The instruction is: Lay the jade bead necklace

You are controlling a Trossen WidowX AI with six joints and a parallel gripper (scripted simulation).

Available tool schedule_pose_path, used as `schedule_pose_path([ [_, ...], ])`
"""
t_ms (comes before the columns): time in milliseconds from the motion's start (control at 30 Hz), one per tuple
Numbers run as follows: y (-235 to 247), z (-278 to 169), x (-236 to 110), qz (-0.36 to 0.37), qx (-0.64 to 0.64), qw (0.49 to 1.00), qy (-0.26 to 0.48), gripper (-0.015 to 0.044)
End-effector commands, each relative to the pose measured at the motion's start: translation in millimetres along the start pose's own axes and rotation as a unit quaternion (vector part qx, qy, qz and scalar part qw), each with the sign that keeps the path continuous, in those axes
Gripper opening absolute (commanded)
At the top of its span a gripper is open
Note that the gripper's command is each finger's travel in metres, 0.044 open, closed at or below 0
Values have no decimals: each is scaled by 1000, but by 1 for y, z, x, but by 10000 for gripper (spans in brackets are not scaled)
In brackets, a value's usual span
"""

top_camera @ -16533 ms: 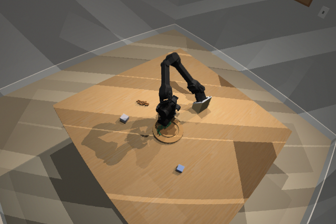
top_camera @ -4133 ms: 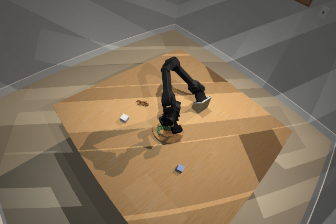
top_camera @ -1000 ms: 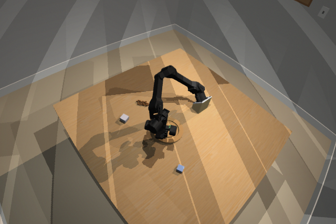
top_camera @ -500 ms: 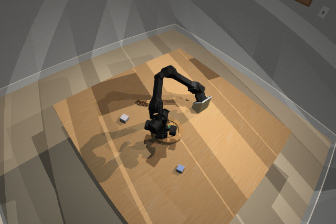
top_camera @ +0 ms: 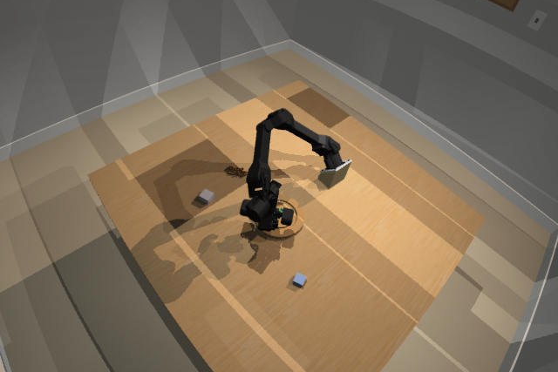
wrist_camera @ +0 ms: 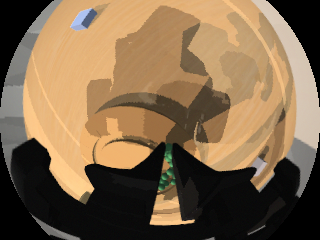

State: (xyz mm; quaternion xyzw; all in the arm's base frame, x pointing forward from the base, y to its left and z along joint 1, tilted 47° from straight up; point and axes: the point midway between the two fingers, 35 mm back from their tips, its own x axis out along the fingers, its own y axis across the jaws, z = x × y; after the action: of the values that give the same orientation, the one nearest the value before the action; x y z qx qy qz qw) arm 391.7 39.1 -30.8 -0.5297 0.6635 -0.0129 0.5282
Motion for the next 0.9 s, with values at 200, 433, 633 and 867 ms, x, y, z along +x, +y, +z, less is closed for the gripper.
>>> schedule_pose_path([
  [200, 0, 0, -1, 0, 0, 1000, 0, 0],
  [433, 1, -1, -6, -2, -5, 1000, 3, 0],
  [633, 11, -4, -6, -2, -5, 1000, 3, 0],
  [867, 13, -4, -6, -2, -5, 1000, 3, 0],
])
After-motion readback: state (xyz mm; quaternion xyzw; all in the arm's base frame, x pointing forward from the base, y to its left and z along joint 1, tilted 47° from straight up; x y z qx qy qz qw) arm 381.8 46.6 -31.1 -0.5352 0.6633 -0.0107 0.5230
